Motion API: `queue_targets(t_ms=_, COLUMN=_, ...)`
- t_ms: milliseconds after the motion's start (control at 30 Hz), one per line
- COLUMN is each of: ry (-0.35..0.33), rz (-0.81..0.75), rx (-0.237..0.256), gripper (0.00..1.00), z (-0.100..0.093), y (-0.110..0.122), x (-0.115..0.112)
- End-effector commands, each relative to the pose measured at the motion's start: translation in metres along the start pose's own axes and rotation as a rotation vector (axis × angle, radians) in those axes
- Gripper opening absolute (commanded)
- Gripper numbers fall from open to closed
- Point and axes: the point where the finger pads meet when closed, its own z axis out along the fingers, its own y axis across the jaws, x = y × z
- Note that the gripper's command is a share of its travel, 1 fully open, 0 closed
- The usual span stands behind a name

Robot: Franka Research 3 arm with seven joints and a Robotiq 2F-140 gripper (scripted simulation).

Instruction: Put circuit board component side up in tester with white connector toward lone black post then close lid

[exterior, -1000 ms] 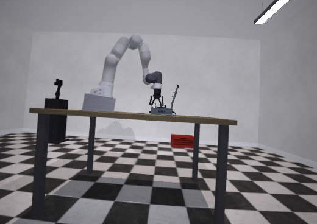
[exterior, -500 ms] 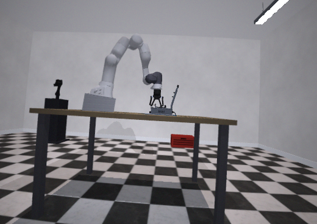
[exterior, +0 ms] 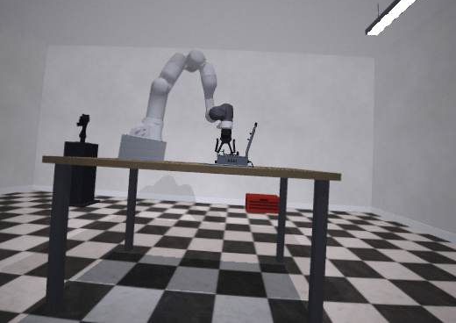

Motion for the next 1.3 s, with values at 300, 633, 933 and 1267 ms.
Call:
queue_targets(t_ms=300, ry=0.002, rz=-0.005, rx=-0.003, gripper=0.58, z=-0.0002, y=0.0013, x=0.0009)
queue_targets(t_ms=633, ry=0.002, rz=-0.005, rx=-0.003, gripper=0.58, z=-0.0002, y=0.0013, x=0.0009)
queue_targets(t_ms=933, ry=0.002, rz=-0.005, rx=-0.003, gripper=0.54, z=-0.0002, y=0.0013, x=0.0009)
queue_targets(t_ms=1267, ry=0.002, rz=-0.005, rx=-0.003, gripper=0.51, z=-0.0002, y=0.0013, x=0.0009)
